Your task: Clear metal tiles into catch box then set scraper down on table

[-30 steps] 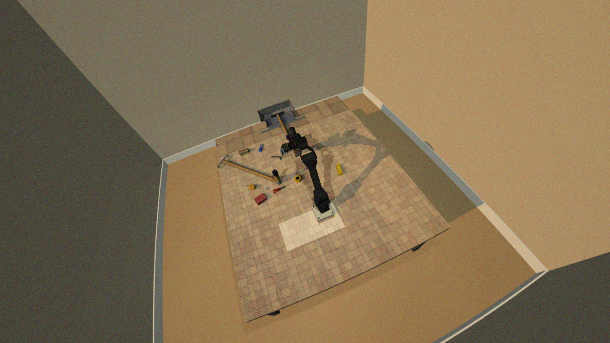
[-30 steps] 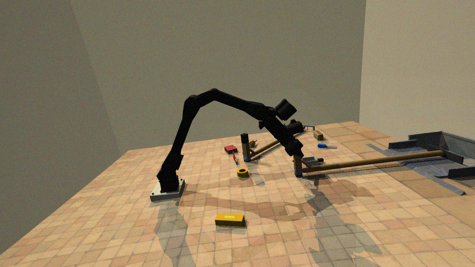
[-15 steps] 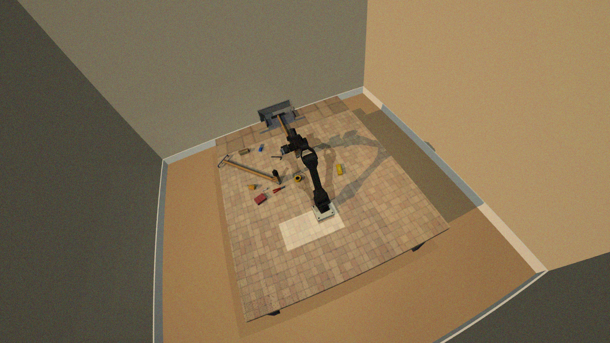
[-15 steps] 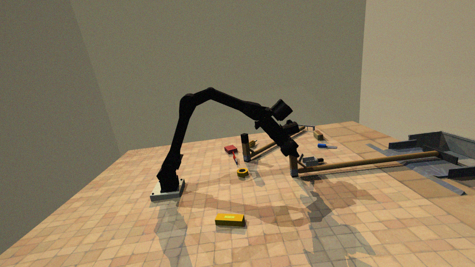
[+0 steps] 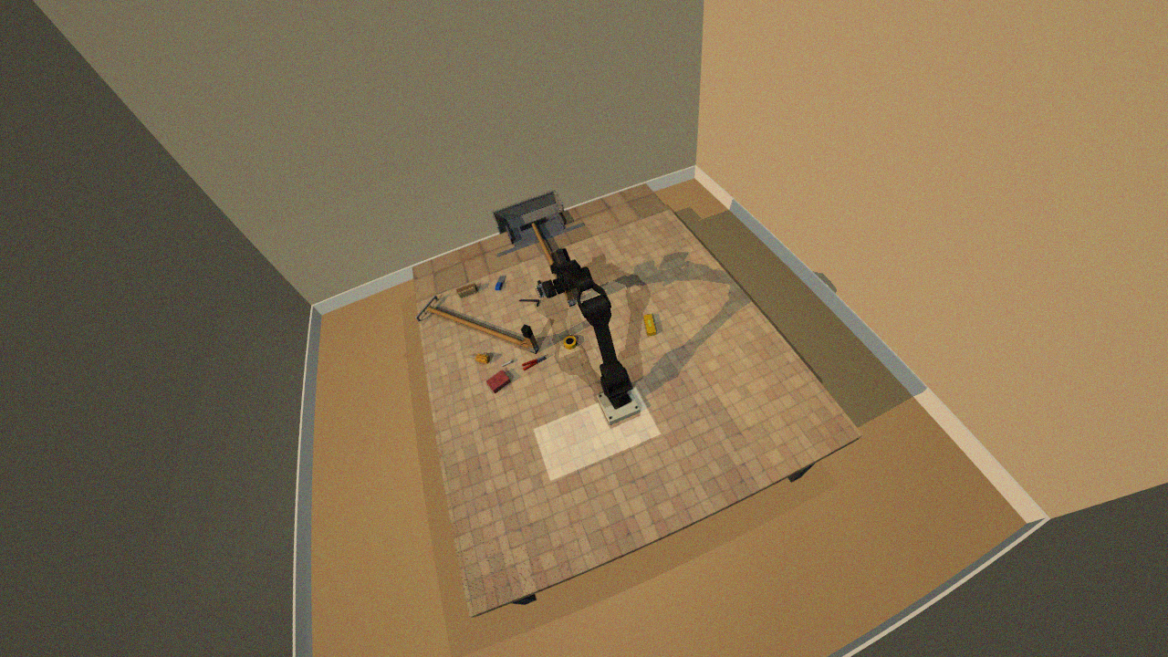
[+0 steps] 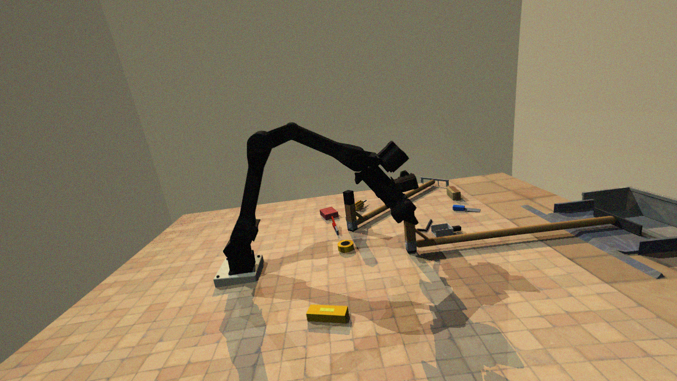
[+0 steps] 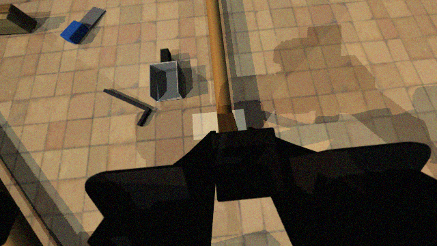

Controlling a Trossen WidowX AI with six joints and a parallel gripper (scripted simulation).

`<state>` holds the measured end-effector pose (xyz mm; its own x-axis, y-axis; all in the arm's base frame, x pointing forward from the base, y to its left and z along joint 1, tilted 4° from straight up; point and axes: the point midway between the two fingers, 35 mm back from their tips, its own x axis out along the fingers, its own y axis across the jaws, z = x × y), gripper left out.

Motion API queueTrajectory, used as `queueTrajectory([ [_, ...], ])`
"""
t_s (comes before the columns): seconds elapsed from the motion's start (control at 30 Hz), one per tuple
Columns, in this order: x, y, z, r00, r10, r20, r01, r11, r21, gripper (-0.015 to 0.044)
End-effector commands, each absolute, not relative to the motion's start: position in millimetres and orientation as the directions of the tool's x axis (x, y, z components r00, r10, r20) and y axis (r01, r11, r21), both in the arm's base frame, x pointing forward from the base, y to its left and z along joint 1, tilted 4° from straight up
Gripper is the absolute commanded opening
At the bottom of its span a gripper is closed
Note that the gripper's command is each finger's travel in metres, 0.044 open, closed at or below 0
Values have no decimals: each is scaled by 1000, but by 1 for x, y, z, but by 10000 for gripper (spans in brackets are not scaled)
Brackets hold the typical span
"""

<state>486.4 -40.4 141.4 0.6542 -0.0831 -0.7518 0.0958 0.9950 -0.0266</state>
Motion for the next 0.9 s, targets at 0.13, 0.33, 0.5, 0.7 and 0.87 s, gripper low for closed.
queueTrajectory([
  [0.13, 475, -40, 152, 672, -86, -735, 100, 995, -26, 0],
  [0.33, 466, -39, 153, 672, -86, -735, 100, 995, -26, 0],
  [0.5, 458, -38, 153, 673, -86, -735, 100, 995, -26, 0],
  [0.7, 449, -37, 153, 673, -87, -735, 100, 995, -26, 0],
  [0.87, 441, -37, 153, 673, -87, -734, 100, 995, -26, 0],
])
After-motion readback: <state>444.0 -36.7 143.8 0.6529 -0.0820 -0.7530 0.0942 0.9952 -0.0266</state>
